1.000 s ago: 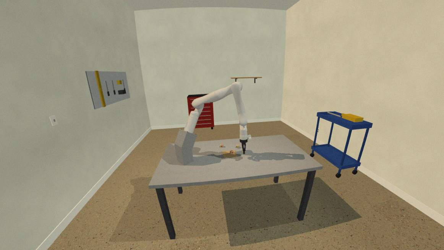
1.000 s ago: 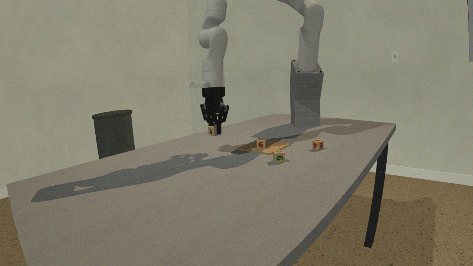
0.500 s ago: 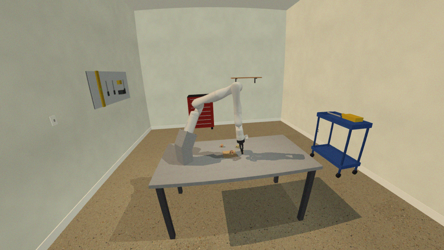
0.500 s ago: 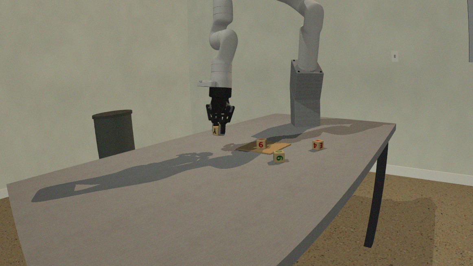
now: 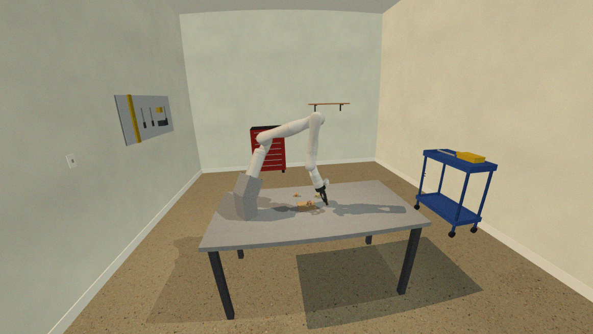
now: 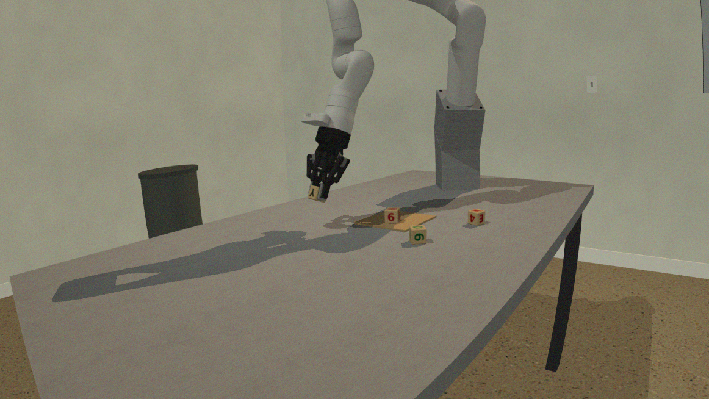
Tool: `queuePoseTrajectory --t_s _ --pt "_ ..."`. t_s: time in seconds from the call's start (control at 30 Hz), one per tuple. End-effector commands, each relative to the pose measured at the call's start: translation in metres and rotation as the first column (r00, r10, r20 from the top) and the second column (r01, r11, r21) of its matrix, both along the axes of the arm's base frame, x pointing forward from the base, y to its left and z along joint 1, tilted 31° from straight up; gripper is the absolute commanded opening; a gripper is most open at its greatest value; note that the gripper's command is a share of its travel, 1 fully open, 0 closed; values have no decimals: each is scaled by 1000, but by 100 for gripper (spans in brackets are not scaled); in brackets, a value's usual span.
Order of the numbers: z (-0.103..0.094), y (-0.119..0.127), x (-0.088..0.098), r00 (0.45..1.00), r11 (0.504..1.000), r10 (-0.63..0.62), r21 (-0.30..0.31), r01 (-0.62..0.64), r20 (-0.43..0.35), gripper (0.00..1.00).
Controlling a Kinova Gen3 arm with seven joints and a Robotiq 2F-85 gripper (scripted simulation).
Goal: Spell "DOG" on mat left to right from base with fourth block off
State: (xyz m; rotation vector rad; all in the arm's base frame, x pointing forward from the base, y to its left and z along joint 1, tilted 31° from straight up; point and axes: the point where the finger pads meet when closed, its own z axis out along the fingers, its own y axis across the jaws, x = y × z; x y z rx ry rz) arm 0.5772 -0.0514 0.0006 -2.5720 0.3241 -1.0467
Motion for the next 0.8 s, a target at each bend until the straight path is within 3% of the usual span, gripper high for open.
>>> queuePoseTrajectory --t_s 0.0,0.77 --pt "-5 7 -5 1000 1000 -4 -5 4 25 26" --pt "-3 7 -3 930 990 -129 -6 140 345 26"
